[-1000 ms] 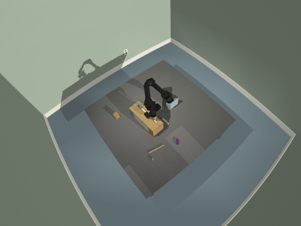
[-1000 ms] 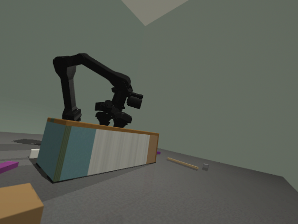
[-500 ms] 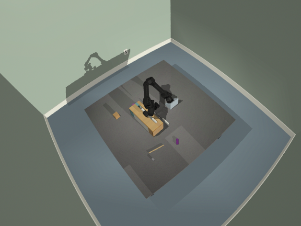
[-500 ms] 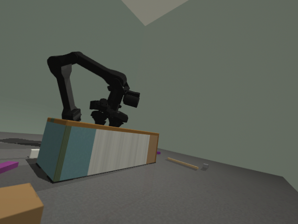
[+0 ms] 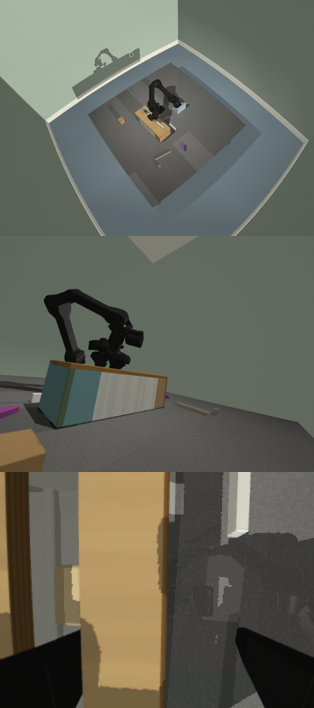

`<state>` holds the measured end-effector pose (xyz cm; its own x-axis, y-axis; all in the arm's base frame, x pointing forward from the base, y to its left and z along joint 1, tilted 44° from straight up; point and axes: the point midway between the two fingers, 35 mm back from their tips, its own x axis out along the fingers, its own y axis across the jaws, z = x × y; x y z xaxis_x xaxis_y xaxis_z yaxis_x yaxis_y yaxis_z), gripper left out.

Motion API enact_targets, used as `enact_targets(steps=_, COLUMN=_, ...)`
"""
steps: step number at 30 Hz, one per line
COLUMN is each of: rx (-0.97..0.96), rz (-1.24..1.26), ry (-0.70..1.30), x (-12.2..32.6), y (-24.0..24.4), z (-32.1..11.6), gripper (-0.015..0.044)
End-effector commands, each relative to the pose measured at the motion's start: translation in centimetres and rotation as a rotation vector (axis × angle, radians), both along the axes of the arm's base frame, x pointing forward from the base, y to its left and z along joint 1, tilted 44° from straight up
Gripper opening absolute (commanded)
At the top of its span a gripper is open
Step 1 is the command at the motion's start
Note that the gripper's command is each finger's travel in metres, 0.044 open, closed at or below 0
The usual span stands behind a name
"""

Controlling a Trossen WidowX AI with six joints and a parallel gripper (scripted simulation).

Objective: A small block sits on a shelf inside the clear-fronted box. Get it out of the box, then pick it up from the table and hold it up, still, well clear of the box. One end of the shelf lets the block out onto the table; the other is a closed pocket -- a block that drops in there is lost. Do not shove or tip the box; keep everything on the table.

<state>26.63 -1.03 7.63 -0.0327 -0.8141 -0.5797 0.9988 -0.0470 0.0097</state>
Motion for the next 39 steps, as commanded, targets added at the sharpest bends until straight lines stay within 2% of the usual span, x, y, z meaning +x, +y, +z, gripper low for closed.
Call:
enact_targets(steps=1, rx=-0.005, rz=0.004, ry=0.006, x=-0.1, y=-0.6, z=0.5, gripper=0.0400)
enact_targets(steps=39, rx=-0.007, rz=0.004, ry=0.007, x=-0.2, y=-4.8, z=4.5, gripper=0.0400)
